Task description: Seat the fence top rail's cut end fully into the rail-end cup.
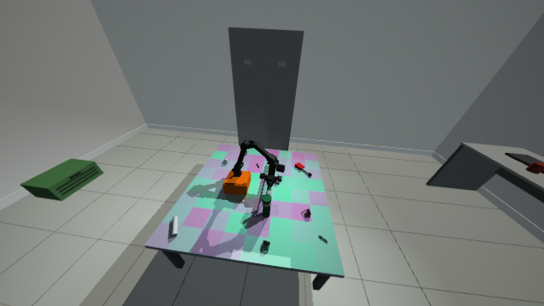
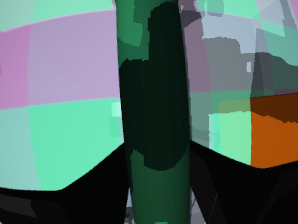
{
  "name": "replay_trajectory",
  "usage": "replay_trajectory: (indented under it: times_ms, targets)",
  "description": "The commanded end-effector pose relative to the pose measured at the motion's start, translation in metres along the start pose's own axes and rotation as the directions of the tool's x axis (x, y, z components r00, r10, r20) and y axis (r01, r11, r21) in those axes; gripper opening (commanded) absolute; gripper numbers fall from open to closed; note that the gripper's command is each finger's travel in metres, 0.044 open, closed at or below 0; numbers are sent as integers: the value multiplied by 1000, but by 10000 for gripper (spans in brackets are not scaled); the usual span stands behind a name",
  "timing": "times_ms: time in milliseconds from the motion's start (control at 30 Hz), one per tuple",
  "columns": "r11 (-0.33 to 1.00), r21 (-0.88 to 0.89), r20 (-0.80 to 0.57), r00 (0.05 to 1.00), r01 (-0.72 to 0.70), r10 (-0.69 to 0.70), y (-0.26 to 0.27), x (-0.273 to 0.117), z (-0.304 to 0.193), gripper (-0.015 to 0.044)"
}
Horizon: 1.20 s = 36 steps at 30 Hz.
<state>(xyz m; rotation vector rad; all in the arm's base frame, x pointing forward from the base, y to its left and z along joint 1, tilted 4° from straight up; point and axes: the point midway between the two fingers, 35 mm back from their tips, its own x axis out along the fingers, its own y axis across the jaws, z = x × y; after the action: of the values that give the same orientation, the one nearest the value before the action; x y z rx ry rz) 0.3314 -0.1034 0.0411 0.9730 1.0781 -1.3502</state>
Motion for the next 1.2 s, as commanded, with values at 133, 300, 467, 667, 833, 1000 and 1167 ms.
replay_trajectory:
  times_ms: [133,300,467,667,833,1000,1167]
  targets:
    - [1000,0,0,1000,0,0,0,0,0,0]
    - [1000,0,0,1000,0,0,0,0,0,53]
    - [1000,0,0,1000,0,0,0,0,0,184]
    - [1000,0,-1,1000,-1,1,1,-9,-6,341]
    - [1000,-1,-3,1000,-1,1,0,-34,-21,440]
    - [1000,-1,-4,1000,-1,1,-1,-48,-30,440]
    - [1000,-12,-1,1000,-4,4,-2,-76,-28,440]
